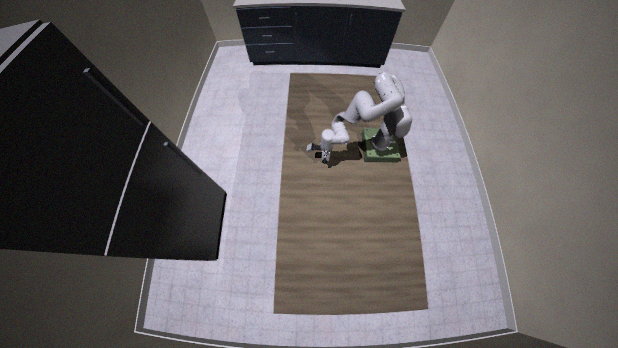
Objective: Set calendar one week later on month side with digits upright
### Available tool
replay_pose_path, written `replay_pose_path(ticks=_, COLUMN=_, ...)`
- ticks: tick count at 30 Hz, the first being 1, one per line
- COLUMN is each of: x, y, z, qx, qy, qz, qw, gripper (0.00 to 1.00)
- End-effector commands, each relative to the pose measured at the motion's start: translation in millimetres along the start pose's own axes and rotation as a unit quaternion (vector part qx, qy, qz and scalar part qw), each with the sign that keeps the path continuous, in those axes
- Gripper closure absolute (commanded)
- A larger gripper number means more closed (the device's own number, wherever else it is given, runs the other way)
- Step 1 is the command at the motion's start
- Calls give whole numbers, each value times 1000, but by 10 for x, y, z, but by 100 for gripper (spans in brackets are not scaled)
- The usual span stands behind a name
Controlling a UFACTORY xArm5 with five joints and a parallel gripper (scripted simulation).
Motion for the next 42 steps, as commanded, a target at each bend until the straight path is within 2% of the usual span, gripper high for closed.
replay_pose_path(ticks=1, x=-6, y=9, z=-10, qx=1, qy=0, qz=-1, qw=1000, gripper=73)
replay_pose_path(ticks=40, x=-6, y=9, z=-10, qx=1, qy=0, qz=-1, qw=1000, gripper=73)
replay_pose_path(ticks=41, x=-6, y=9, z=-10, qx=1, qy=0, qz=-1, qw=1000, gripper=69)
replay_pose_path(ticks=42, x=-6, y=9, z=-10, qx=1, qy=0, qz=-1, qw=1000, gripper=69)
Point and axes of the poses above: the point where the finger pads meet when closed, its own y axis back along the fingers, its own x axis across the jaws, z = x × y, the point moved 3 cm from there along y, back along the fingers, and after that the axes turned 10 degrees about -y, right-handed, at the moved point
